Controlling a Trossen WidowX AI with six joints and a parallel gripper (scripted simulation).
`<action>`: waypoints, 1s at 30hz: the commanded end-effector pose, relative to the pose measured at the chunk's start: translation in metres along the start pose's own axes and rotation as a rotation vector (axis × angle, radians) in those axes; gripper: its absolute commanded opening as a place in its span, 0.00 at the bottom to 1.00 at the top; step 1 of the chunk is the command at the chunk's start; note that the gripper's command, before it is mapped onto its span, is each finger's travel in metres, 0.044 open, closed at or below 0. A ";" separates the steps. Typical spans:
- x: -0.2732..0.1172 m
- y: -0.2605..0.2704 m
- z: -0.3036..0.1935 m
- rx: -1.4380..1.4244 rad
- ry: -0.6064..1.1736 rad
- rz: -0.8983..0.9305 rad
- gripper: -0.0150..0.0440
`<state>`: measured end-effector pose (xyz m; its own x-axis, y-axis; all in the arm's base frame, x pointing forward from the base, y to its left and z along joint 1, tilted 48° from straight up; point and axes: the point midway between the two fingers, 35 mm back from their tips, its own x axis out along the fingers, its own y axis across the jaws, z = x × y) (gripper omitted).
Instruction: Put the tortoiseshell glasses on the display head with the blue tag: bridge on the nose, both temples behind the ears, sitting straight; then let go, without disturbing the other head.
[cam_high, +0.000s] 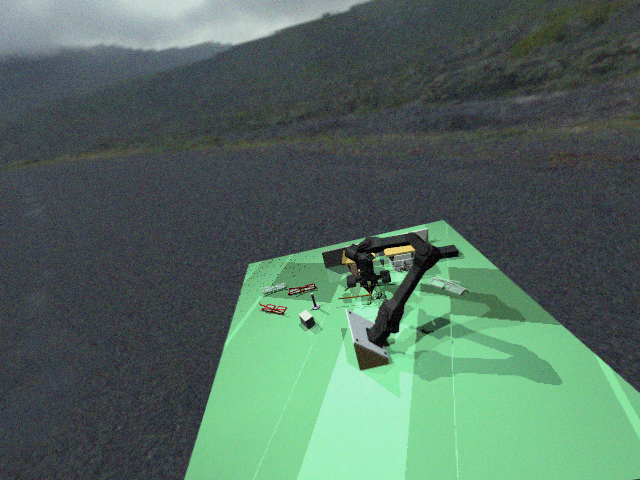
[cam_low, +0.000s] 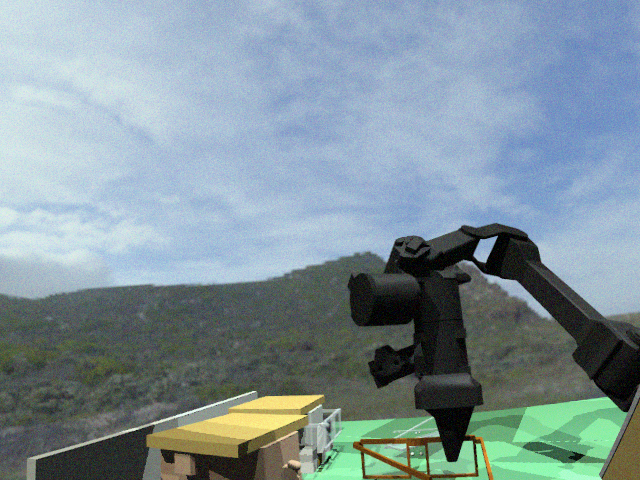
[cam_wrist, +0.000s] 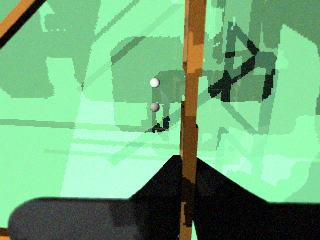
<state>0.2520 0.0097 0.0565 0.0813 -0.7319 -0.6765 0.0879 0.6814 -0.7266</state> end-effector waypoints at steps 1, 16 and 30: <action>-0.024 0.002 0.001 0.004 0.000 0.003 0.25; -0.060 0.009 0.004 0.005 0.000 -0.003 0.25; -0.069 0.081 0.008 0.002 -0.001 0.012 0.25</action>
<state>0.2599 0.0993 0.0584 0.0817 -0.7298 -0.6788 0.0835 0.6837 -0.7250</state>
